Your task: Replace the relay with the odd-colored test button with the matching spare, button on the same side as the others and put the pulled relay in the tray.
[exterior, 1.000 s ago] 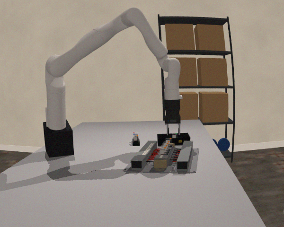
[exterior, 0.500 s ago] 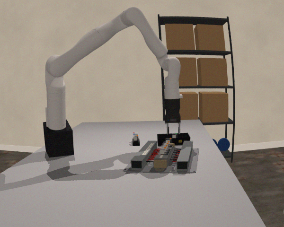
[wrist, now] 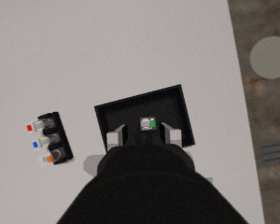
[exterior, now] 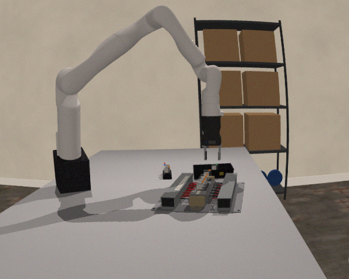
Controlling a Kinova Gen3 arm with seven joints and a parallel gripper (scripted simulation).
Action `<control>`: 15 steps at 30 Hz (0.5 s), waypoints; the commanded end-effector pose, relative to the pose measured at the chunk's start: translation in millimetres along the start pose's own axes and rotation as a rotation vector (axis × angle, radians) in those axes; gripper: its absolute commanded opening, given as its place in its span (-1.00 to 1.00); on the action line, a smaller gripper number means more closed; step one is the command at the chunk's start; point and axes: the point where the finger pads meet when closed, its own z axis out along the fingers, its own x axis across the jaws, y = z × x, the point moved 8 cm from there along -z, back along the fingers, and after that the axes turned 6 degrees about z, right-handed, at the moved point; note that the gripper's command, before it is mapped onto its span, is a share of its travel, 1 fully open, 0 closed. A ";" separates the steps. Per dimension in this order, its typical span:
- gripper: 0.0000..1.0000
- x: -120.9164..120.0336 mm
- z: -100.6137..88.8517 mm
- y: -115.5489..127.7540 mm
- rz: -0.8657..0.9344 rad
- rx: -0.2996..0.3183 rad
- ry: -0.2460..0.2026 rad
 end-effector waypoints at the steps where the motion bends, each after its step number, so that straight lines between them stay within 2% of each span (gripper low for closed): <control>1: 1.00 2.1 -18.8 -3.8 -0.001 0.014 0.010; 7: 1.00 1.8 -42.7 -3.4 -0.001 0.015 0.011; 9: 1.00 1.8 -42.7 -3.4 -0.001 0.015 0.011; 10: 1.00 0.9 -36.7 -1.0 0.000 0.005 0.004; 15: 1.00 1.4 -46.0 -2.3 0.000 0.009 0.007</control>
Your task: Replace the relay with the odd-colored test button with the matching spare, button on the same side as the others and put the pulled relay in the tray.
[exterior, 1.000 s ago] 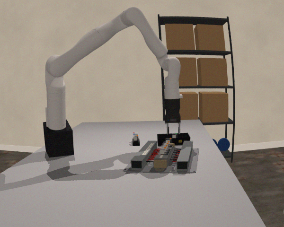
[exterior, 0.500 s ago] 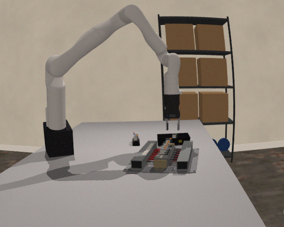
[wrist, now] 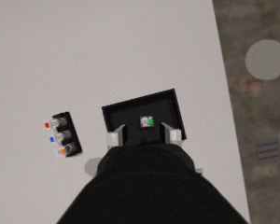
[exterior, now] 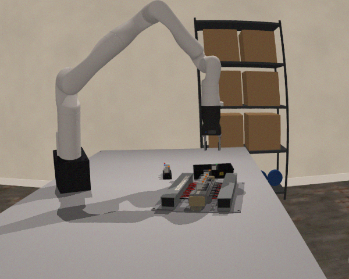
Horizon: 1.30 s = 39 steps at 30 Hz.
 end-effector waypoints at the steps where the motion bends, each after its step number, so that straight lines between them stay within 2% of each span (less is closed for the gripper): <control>1: 1.00 1.2 -8.1 -2.4 -0.001 0.008 0.006; 9: 1.00 2.1 -23.0 -4.5 -0.001 0.013 0.009; 39: 1.00 2.0 -10.4 -4.1 -0.001 0.014 0.010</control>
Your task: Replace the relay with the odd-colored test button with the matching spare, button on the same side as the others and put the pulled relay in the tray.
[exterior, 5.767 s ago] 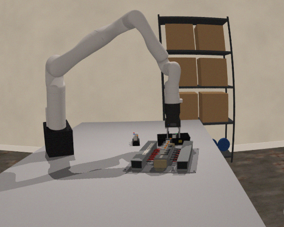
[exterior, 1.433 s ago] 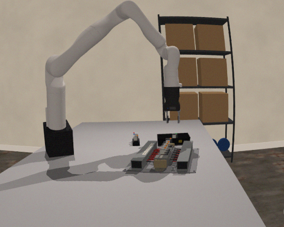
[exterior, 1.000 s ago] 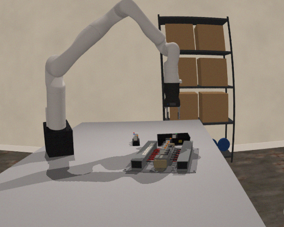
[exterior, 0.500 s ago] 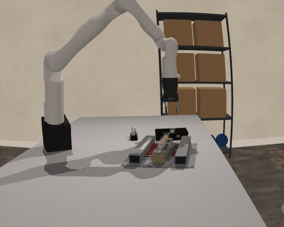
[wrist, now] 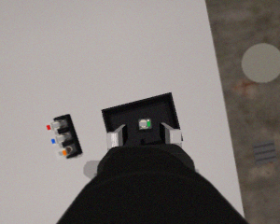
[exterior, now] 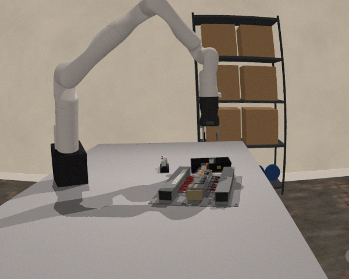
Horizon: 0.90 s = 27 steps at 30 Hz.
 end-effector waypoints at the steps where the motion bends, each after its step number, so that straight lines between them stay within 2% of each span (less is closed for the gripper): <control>1: 1.00 0.1 0.7 0.1 0.000 0.000 0.000; 23: 1.00 -0.2 5.1 0.9 0.000 0.000 0.000; 27: 1.00 -8.2 3.3 6.2 -0.061 0.001 0.001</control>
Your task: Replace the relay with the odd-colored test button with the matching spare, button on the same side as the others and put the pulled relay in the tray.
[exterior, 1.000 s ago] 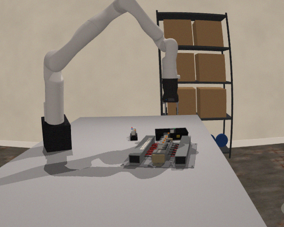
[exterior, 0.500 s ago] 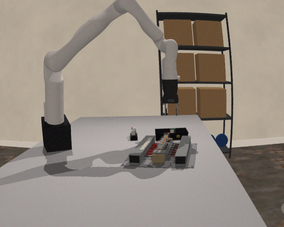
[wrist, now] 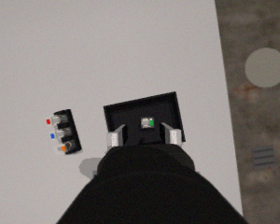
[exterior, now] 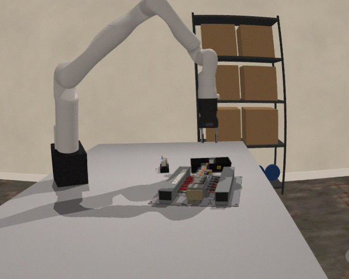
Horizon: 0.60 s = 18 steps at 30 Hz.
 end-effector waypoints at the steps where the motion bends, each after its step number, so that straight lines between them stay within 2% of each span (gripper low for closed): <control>1: 1.00 -5.4 -3.5 3.5 -0.031 0.003 0.000; 11: 1.00 -26.2 -7.1 16.2 -0.184 0.003 -0.001; 18: 1.00 -41.7 -7.1 24.9 -0.196 0.000 -0.002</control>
